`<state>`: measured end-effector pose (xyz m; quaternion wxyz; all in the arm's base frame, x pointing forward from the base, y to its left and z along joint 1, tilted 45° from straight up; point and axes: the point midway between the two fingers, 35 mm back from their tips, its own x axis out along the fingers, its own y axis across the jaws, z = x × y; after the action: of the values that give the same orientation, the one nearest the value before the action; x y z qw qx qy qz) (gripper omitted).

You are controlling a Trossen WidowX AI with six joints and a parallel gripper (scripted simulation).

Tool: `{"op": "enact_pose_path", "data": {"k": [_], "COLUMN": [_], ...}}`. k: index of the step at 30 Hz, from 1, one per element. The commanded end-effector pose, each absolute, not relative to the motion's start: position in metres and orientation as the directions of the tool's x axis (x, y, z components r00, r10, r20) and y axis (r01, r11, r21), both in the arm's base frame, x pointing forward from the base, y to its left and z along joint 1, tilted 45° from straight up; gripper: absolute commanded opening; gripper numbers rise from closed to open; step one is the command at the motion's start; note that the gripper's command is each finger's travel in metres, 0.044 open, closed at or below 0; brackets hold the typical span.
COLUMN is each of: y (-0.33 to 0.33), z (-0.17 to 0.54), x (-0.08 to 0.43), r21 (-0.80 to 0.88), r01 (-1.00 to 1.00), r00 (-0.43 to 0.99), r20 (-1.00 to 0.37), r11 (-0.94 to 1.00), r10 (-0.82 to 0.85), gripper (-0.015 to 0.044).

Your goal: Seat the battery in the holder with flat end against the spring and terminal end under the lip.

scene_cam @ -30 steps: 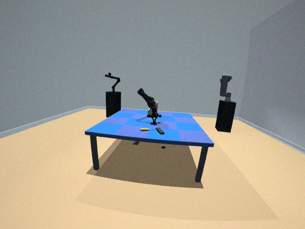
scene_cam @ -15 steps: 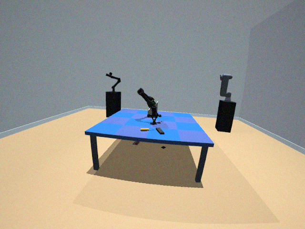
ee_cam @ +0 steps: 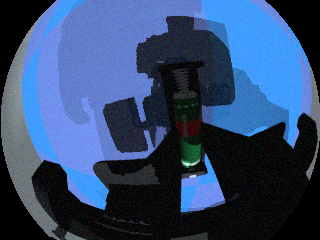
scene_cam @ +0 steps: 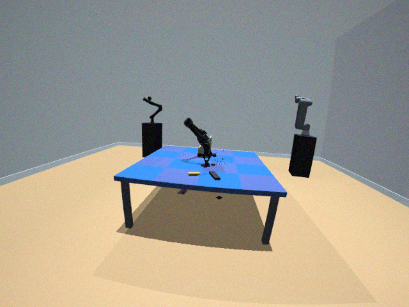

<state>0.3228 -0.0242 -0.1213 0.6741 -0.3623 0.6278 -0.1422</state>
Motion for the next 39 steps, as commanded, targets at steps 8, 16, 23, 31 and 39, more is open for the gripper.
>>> {"op": "enact_pose_path", "data": {"k": [8, 16, 23, 31, 39], "y": [-0.025, -0.023, -0.014, 0.008, 0.037], "z": [-0.122, -0.120, -0.111, -0.091, -0.060], "x": [0.321, 0.321, 0.320, 0.316, 0.305], "r21": [-0.667, -0.666, -0.666, -0.663, -0.664], "r01": [-0.267, -0.266, -0.263, -0.267, -0.263], "r00": [0.171, 0.172, 0.172, 0.172, 0.172], "r20": [-0.743, -0.744, -0.744, -0.747, -0.746], "r11": [0.696, 0.696, 0.698, 0.700, 0.700], "r10": [-0.646, -0.646, -0.645, -0.643, -0.643], "gripper": [0.0063, 0.0165, 0.0165, 0.0296, 0.0440]}}
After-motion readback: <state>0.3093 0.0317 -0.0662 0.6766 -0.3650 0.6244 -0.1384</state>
